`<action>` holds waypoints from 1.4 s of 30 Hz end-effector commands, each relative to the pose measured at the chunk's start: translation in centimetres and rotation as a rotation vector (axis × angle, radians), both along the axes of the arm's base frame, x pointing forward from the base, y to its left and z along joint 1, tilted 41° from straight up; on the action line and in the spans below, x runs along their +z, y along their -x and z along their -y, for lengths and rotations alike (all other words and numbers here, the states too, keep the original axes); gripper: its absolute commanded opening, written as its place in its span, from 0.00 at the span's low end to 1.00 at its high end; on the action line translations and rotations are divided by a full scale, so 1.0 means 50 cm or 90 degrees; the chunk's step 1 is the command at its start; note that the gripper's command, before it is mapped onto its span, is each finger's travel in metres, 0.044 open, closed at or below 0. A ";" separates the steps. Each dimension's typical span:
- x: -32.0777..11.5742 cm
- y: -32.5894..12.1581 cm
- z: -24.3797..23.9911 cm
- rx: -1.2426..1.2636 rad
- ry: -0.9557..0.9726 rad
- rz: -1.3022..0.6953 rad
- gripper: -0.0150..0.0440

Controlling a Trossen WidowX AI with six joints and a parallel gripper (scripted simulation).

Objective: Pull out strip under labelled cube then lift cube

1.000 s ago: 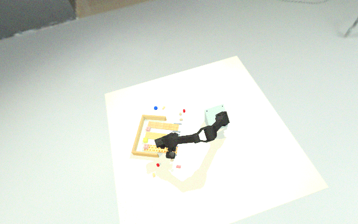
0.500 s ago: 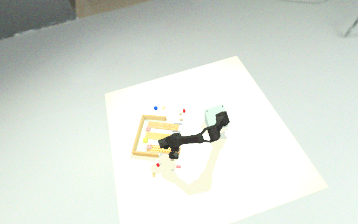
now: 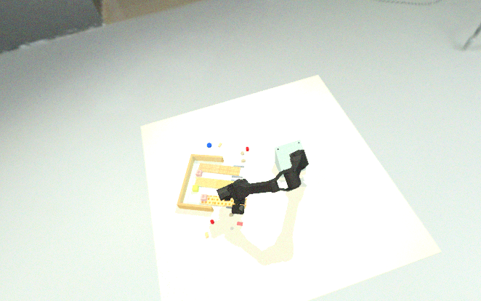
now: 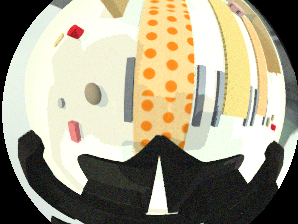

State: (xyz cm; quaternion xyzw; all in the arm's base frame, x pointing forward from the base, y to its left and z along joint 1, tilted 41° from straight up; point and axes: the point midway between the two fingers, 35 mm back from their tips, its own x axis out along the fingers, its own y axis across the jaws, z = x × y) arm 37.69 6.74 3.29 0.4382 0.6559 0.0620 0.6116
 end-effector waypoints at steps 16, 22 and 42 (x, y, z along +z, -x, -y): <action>0.008 0.057 -0.034 0.003 0.000 -0.010 0.25; 0.013 0.073 -0.043 0.003 0.000 -0.010 0.25; 0.029 0.125 -0.071 0.003 -0.001 -0.011 0.25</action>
